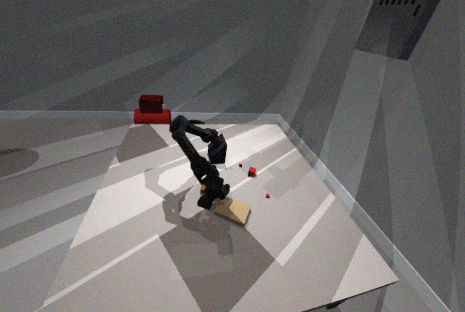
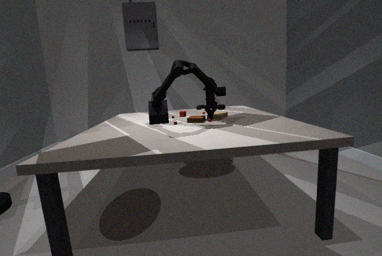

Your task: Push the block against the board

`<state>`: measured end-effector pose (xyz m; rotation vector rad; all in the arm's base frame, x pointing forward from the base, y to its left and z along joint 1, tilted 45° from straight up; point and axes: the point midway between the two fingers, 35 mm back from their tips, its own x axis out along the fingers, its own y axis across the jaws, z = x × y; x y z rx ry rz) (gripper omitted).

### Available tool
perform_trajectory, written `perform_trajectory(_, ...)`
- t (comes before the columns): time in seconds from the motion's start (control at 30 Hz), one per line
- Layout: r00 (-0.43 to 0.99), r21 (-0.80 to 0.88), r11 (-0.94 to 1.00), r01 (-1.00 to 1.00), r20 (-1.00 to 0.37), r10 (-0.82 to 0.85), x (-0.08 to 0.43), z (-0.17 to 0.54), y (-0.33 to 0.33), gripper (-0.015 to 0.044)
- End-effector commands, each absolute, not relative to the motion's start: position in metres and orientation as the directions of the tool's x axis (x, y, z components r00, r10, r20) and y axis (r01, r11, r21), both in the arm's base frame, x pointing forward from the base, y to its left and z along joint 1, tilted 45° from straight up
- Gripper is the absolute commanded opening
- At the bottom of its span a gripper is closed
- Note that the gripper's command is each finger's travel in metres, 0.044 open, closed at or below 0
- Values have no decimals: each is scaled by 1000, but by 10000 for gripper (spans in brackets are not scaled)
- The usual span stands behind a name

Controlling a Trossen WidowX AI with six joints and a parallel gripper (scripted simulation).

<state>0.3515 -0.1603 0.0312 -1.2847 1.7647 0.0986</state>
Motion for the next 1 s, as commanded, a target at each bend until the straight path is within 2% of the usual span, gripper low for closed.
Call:
perform_trajectory(0.0,-30,-420,450,-789,-704,-709,350,33,-163,0)
perform_trajectory(0.97,-31,-418,450,-789,-705,-709,322,61,-190,0)
